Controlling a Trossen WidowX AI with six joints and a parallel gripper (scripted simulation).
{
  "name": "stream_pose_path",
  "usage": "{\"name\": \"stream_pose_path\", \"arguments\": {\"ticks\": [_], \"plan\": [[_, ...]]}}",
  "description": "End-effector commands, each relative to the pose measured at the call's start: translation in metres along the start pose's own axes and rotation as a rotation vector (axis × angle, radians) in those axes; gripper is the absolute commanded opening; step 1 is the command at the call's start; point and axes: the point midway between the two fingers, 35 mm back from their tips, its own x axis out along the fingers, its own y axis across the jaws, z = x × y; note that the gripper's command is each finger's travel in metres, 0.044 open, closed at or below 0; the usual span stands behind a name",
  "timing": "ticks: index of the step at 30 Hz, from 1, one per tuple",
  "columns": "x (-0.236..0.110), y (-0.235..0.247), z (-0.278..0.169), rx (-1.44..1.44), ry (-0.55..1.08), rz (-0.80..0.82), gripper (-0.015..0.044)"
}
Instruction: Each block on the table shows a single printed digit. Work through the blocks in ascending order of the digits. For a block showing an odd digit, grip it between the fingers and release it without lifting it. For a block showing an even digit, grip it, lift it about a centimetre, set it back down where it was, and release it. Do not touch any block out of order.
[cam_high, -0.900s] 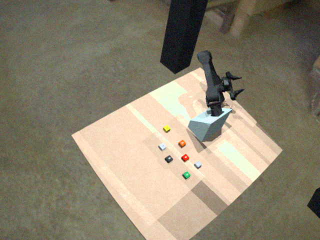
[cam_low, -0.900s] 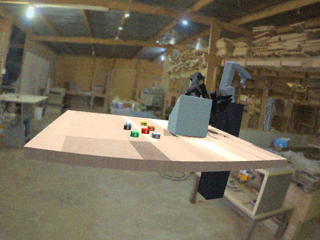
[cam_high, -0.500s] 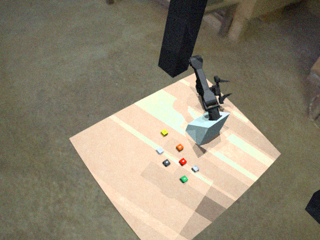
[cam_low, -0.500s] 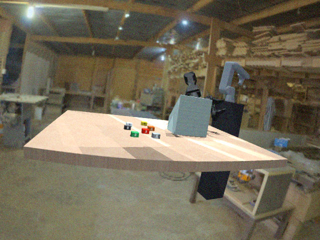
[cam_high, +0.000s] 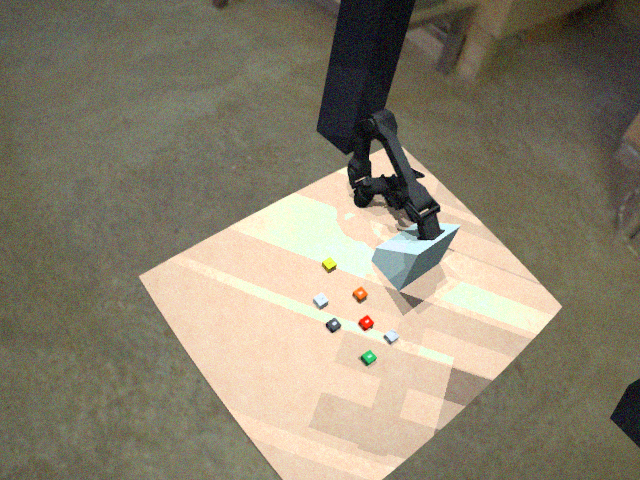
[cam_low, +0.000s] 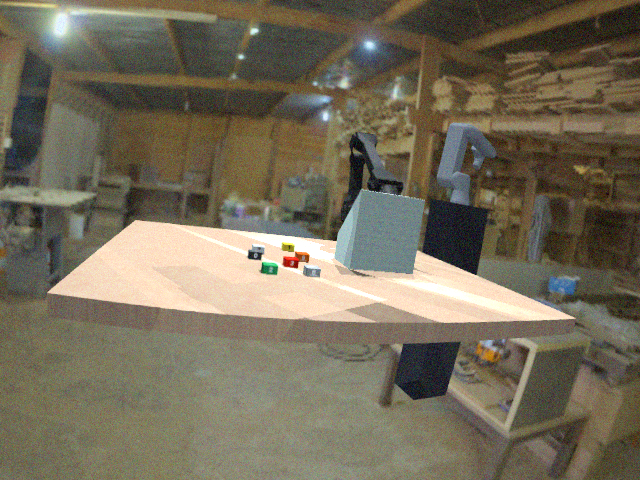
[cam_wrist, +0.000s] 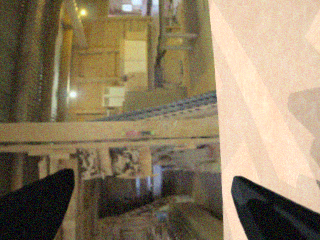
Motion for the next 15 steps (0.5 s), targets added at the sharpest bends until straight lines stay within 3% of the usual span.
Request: {"name": "stream_pose_path", "arguments": {"ticks": [1, 15], "plan": [[-0.029, -0.011, 0.003, 0.184, 0.034, -0.119, 0.0400], [-0.125, -0.036, 0.028, 0.637, 0.000, -0.537, 0.0400]]}}
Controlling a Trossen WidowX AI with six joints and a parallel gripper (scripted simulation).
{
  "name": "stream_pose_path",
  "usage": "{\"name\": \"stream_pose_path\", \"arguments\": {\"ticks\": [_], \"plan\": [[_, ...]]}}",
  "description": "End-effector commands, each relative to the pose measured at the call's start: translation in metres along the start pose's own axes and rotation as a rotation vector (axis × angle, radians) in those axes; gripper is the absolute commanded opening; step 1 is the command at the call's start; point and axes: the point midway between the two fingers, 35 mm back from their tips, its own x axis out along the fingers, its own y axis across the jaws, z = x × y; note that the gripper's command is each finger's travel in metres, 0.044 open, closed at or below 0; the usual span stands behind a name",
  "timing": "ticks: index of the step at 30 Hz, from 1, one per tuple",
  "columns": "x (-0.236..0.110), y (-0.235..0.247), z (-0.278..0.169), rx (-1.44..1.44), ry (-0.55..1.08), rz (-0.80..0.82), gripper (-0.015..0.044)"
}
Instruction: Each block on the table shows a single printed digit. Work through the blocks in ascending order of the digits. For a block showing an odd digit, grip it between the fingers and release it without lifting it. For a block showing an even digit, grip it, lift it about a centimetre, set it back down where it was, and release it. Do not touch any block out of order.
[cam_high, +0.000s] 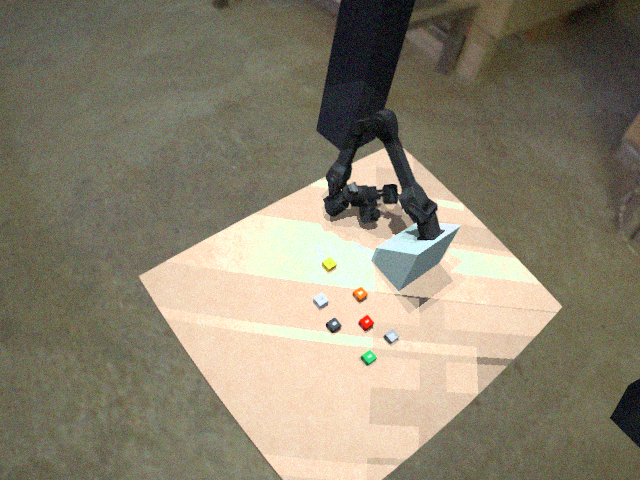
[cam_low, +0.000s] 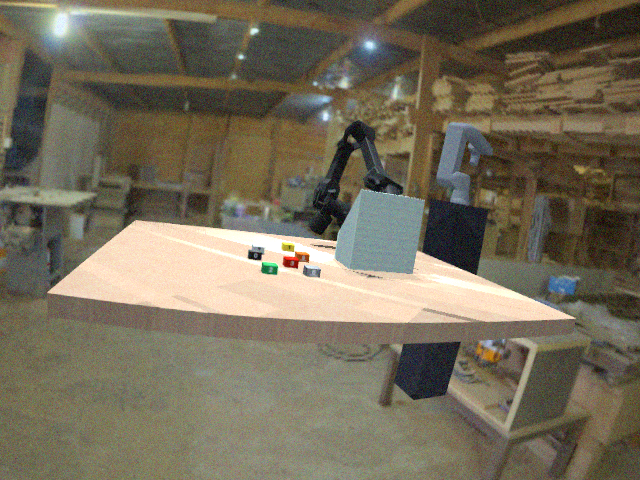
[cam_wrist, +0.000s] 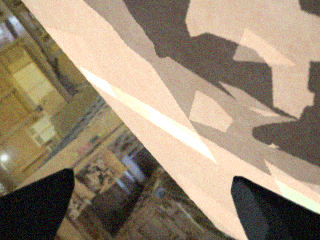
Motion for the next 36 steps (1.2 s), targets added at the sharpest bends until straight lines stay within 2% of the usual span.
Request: {"name": "stream_pose_path", "arguments": {"ticks": [1, 11, 20, 23, 36], "plan": [[-0.030, -0.013, 0.016, 0.115, -0.059, -0.123, 0.0400], [-0.154, -0.017, 0.078, 0.440, -0.430, -0.477, 0.0400], [-0.259, 0.042, 0.124, 0.584, -0.901, -0.583, 0.0400], [-0.272, 0.055, 0.129, 0.592, -0.974, -0.579, 0.0400], [-0.273, 0.056, 0.129, 0.593, -0.979, -0.578, 0.0400]]}}
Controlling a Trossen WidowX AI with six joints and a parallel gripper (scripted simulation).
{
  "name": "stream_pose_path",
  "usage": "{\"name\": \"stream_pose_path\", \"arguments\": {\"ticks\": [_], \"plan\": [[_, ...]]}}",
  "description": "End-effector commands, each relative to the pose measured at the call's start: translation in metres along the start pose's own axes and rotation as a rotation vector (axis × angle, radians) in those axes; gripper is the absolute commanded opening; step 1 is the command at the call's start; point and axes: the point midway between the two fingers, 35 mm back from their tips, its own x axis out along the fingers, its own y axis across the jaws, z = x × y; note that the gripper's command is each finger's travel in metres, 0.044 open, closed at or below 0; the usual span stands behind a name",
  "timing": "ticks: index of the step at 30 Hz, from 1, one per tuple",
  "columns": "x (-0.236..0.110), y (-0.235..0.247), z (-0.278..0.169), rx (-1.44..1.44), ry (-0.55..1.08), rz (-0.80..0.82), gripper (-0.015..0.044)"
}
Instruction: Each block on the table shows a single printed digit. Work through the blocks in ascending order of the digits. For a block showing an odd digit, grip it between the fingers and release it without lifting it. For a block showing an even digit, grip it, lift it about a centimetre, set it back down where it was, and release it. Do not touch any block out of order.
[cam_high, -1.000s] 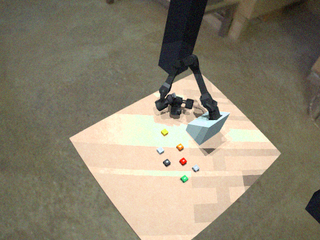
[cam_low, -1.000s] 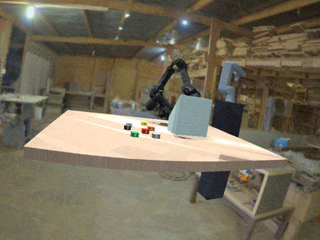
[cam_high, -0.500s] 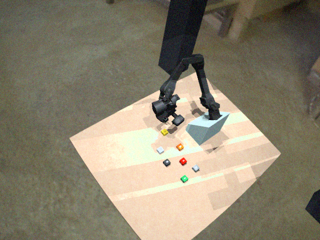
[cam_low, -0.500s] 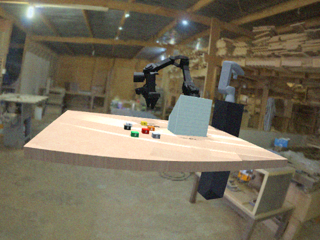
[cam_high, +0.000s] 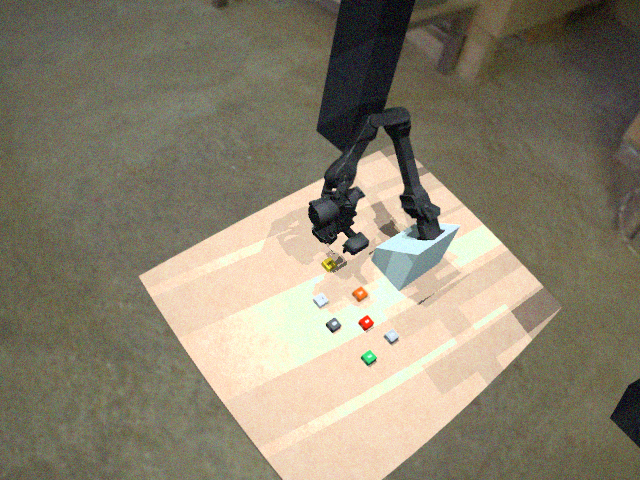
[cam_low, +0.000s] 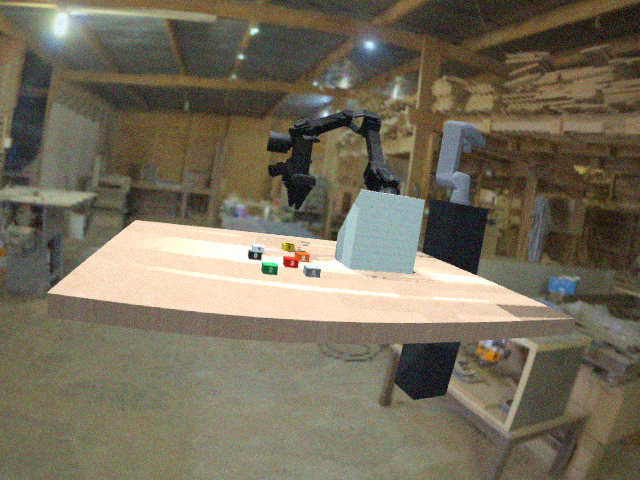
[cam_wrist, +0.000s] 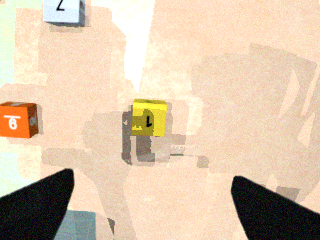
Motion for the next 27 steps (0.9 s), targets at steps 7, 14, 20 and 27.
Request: {"name": "stream_pose_path", "arguments": {"ticks": [7, 14, 20, 27], "plan": [[0.000, 0.001, 0.001, 0.006, -0.004, 0.005, 0.0400], [-0.001, 0.079, 0.011, 0.003, -0.006, 0.031, 0.0400], [-0.002, 0.149, -0.003, 0.006, -0.004, 0.012, 0.0400], [-0.002, 0.149, -0.003, 0.006, -0.004, 0.012, 0.0400]]}}
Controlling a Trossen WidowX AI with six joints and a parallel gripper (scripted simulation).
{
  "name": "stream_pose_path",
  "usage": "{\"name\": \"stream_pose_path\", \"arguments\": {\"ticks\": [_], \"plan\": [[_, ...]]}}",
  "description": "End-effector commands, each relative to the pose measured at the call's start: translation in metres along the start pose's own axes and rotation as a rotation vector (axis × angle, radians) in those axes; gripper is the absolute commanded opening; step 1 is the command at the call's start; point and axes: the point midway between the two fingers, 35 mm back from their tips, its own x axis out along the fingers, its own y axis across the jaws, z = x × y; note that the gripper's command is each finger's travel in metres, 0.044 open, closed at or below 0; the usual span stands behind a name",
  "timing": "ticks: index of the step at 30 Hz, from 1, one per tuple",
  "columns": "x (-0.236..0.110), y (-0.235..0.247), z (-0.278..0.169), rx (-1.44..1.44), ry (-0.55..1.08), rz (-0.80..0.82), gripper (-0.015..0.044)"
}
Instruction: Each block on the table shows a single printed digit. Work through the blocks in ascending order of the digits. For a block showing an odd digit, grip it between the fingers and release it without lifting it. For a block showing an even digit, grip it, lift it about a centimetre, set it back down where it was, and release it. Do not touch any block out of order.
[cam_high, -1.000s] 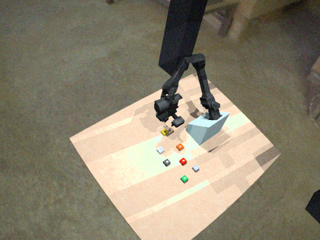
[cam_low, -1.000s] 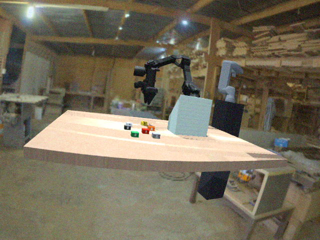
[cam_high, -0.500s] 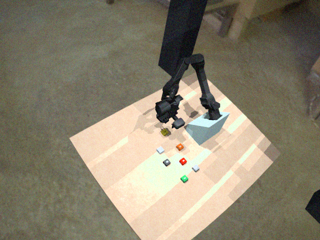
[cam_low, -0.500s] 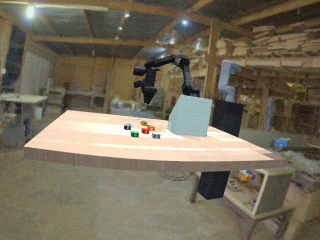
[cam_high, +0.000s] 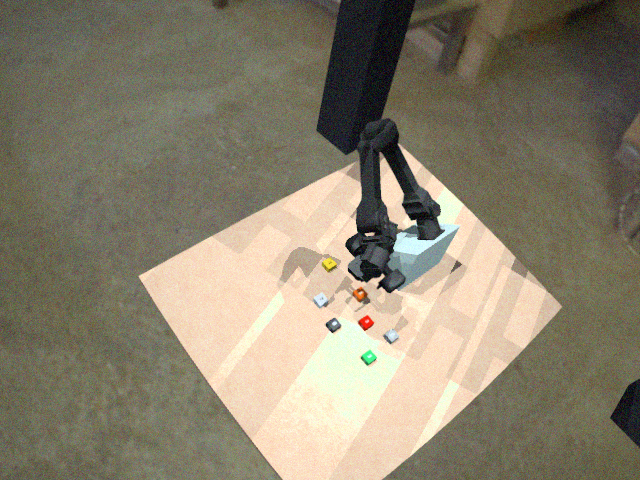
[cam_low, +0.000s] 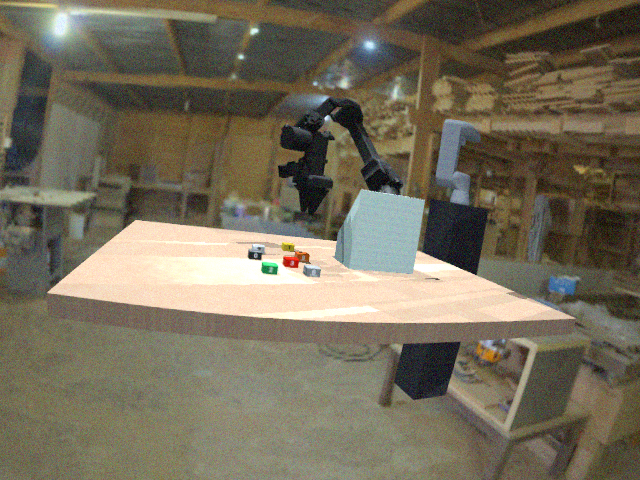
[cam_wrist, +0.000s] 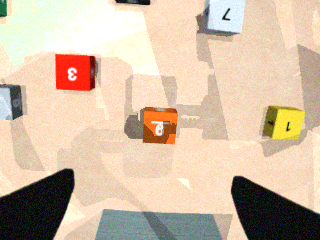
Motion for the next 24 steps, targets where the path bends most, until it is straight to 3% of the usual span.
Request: {"name": "stream_pose_path", "arguments": {"ticks": [1, 15, 24], "plan": [[0.000, 0.002, 0.000, 0.004, -0.001, 0.002, 0.0400], [0.000, 0.003, 0.001, 0.004, -0.001, 0.002, 0.0400], [-0.001, 0.068, 0.038, 0.006, -0.003, 0.006, 0.0400]]}}
